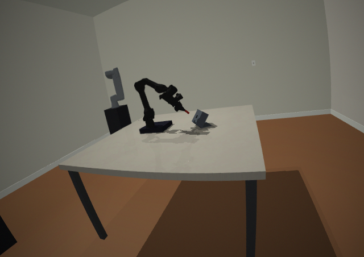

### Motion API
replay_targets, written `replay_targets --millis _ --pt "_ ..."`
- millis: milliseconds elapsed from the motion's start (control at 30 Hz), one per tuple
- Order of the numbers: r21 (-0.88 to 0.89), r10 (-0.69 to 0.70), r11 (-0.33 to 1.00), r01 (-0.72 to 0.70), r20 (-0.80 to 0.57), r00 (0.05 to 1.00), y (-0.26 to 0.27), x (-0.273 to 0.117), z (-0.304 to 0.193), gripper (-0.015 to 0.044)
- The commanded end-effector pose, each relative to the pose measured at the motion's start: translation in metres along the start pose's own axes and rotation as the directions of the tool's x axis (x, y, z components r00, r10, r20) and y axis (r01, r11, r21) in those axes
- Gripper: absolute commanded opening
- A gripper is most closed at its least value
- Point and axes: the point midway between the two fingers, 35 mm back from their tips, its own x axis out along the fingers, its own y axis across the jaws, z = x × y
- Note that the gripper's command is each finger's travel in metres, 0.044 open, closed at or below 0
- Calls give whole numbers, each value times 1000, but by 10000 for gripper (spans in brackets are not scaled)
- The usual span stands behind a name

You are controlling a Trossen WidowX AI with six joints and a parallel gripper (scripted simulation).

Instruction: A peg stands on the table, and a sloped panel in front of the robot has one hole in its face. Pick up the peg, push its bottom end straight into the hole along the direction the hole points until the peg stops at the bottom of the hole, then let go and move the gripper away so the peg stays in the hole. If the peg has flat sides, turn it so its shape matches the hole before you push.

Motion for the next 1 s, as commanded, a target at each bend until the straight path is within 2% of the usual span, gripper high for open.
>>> replay_targets --millis 0,567,967 --pt "-26 -5 1000 6 30 1000 -3 -4 0 0" --pt "-90 -33 995 43 113 993 -14 -16 -6 0" --pt "-106 -42 993 55 130 991 -18 -5 -4 0"
